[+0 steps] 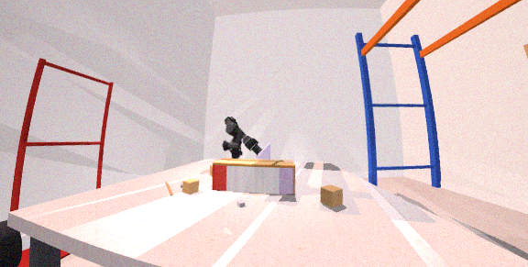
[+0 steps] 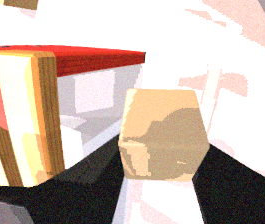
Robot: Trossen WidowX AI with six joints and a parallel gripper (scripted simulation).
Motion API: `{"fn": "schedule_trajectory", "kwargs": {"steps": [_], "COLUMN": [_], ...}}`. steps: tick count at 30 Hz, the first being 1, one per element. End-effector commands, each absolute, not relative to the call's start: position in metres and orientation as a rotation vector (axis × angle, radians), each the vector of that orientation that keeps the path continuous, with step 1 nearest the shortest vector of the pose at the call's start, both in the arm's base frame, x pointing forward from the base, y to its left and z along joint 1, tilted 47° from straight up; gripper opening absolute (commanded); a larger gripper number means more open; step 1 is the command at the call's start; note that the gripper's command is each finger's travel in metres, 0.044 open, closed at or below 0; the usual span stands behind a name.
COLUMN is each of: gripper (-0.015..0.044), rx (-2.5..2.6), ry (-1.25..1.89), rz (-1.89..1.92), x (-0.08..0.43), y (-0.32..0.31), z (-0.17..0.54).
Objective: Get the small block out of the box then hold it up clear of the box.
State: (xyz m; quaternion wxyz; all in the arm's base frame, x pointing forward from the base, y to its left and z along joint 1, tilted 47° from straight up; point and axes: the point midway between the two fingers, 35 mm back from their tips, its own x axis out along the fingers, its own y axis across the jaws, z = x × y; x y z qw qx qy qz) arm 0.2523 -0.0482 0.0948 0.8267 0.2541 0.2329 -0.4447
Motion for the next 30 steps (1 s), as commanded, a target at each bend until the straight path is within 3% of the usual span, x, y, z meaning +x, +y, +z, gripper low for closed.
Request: {"fn": "schedule_trajectory", "kwargs": {"steps": [1, 30], "gripper": [0.0000, 0.0000], "rx": [0.402, -0.689], "ry": [0.554, 0.967], "rz": [-0.902, -0.491], "x": [0.252, 0.241], "y": [-0.045, -0.031], "z": [0.097, 0.108]}}
